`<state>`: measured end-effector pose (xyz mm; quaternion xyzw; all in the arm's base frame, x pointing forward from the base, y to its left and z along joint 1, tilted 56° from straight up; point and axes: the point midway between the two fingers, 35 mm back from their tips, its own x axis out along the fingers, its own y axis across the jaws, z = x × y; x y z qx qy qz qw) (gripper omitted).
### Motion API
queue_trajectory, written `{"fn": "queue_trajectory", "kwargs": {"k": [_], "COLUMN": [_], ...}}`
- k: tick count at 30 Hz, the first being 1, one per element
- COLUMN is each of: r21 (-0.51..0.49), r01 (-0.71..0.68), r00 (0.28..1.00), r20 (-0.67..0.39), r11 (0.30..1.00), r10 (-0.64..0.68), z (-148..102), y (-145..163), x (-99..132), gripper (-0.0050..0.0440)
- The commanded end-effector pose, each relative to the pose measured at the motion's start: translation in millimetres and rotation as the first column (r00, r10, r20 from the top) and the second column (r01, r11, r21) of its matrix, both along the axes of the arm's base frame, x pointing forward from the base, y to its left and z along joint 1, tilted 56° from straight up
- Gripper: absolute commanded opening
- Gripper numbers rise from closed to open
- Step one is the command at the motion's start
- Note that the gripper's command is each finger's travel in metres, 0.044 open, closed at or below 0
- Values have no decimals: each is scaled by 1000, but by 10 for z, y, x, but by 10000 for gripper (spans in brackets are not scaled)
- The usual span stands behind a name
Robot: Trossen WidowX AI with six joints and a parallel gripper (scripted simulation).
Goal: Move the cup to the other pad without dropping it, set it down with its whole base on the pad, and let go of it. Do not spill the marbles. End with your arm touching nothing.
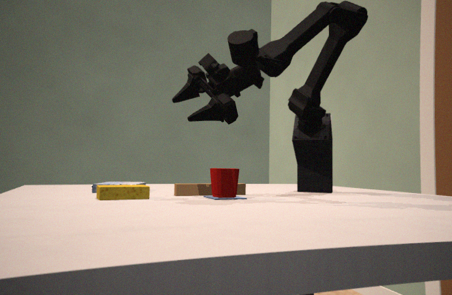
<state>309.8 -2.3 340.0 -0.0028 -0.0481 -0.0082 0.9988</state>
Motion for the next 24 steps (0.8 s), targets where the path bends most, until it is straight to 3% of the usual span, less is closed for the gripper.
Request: {"fn": "queue_trajectory", "kwargs": {"k": [1, 17, 24], "r21": [0, 0, 245], "r01": [0, 0, -99], "r00": [1000, 1000, 955], "r20": [0, 0, -250], "r11": [1000, 1000, 964], "r10": [0, 0, 162], "z": [0, 0, -550], "y": [0, 0, 84], "x": [0, 0, 117], "gripper": [400, 400, 232]}}
